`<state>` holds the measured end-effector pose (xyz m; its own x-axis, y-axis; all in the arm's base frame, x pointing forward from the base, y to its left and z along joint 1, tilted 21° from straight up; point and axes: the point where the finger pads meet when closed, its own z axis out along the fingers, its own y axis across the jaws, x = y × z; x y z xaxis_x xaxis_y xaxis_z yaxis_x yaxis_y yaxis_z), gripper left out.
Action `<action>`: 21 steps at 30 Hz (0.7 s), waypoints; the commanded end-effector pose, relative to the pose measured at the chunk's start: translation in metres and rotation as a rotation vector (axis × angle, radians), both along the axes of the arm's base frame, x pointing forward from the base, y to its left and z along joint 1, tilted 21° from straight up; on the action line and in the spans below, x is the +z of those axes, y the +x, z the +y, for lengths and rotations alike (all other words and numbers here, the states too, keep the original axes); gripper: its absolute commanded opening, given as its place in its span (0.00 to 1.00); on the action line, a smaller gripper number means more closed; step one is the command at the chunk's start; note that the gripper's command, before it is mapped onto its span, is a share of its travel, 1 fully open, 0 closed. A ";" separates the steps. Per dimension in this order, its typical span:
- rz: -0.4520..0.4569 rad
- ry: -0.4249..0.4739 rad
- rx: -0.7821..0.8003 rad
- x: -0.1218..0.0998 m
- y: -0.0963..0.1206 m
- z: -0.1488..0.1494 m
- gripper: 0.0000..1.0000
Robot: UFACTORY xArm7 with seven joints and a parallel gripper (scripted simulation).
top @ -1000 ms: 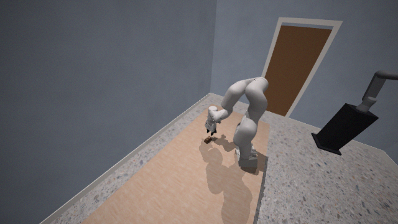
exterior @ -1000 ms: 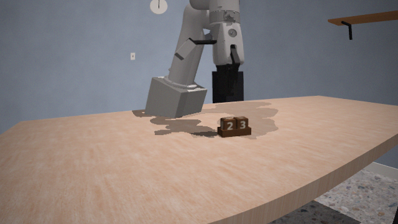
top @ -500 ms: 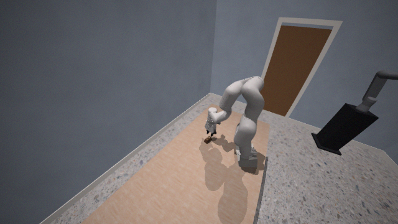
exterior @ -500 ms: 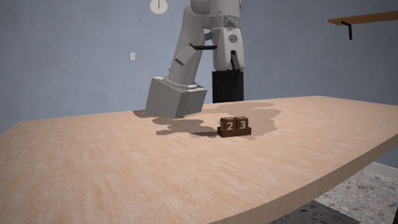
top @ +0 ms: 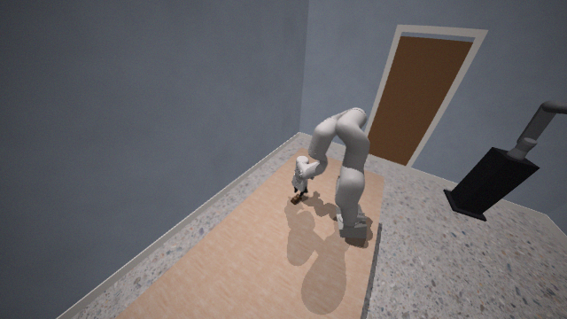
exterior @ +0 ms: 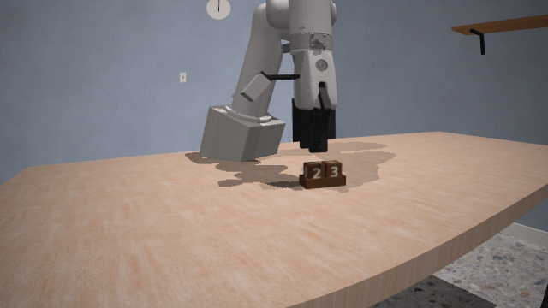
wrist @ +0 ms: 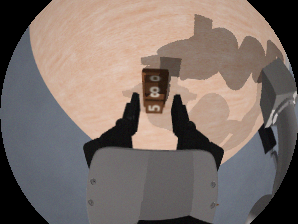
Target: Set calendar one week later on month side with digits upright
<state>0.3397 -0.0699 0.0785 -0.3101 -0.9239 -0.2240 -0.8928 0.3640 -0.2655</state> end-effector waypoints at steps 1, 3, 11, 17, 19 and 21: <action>-0.007 0.004 0.001 -0.006 0.004 0.001 0.47; -0.007 0.004 0.001 -0.006 0.004 0.001 0.47; -0.007 0.004 0.001 -0.011 0.006 0.002 0.47; -0.007 0.004 0.001 -0.013 0.007 0.002 0.47; -0.007 0.004 0.001 -0.013 0.007 0.002 0.47; -0.007 0.004 0.001 -0.013 0.007 0.002 0.47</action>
